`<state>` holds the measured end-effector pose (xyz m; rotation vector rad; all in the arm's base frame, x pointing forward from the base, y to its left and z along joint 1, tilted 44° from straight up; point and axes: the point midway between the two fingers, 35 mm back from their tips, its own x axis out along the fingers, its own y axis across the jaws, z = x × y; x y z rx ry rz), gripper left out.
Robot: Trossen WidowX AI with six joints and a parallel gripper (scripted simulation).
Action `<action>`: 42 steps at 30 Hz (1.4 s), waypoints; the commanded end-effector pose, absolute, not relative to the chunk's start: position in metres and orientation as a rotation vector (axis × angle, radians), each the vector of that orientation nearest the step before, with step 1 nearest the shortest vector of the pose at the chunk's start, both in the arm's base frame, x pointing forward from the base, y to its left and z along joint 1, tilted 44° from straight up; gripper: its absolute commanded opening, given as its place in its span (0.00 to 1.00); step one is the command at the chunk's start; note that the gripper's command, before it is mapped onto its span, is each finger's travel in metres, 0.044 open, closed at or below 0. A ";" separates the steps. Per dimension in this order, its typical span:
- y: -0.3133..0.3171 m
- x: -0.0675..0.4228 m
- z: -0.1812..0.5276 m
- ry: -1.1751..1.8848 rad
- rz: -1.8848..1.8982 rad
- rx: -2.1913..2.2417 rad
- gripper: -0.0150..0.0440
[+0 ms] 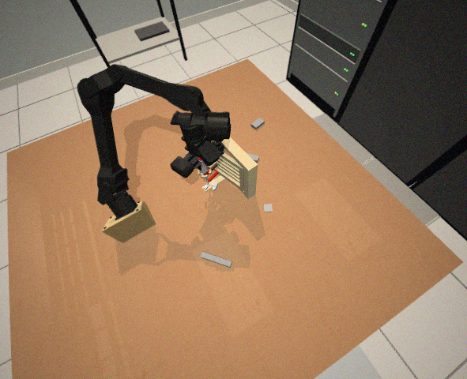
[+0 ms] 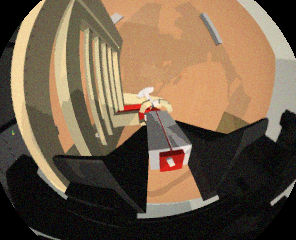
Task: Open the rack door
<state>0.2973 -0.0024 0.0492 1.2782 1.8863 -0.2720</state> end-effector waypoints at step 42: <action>-0.063 0.263 -0.001 1.729 0.384 0.774 0.30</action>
